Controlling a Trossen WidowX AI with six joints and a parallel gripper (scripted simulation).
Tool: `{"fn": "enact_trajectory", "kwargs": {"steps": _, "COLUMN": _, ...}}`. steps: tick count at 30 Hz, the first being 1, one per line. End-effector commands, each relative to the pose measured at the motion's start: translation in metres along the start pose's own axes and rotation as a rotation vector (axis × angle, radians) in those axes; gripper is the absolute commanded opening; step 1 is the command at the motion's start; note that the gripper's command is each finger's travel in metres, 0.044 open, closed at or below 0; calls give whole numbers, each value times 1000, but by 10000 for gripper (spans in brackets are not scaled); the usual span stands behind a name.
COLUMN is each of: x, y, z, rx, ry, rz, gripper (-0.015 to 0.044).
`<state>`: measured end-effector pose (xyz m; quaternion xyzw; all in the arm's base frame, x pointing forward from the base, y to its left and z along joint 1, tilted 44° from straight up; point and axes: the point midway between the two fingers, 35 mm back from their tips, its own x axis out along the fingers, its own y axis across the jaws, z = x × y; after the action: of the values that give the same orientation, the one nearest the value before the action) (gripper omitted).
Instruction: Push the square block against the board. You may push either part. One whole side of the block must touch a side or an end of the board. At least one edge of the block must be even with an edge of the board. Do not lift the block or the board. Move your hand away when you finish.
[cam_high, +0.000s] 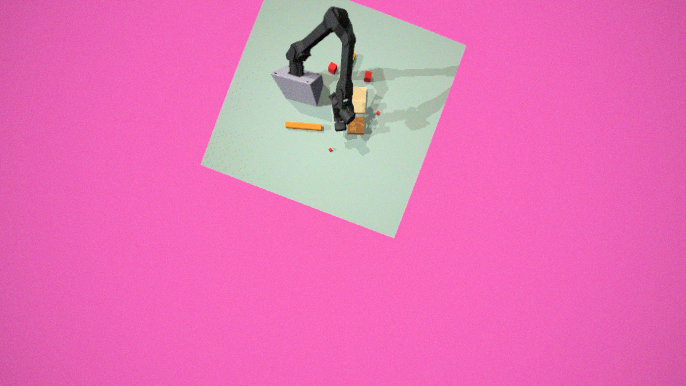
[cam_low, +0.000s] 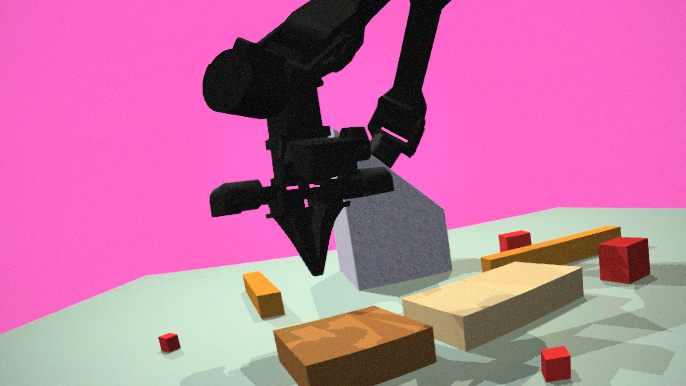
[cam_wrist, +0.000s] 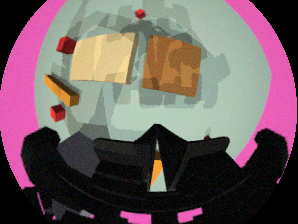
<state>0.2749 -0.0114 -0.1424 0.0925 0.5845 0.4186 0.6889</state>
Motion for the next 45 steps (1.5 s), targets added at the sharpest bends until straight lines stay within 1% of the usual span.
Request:
{"fn": "enact_trajectory", "kwargs": {"steps": 1, "x": 2, "y": -1, "z": 1, "rx": 25, "ry": 1, "rz": 2, "gripper": 0}}
{"fn": "enact_trajectory", "kwargs": {"steps": 24, "x": -1, "y": -58, "z": 46, "rx": 808, "ry": 8, "rz": 0, "gripper": 0}}
{"fn": "enact_trajectory", "kwargs": {"steps": 45, "x": -1, "y": -99, "z": 81, "rx": 1530, "ry": 14, "rz": -5, "gripper": 0}}
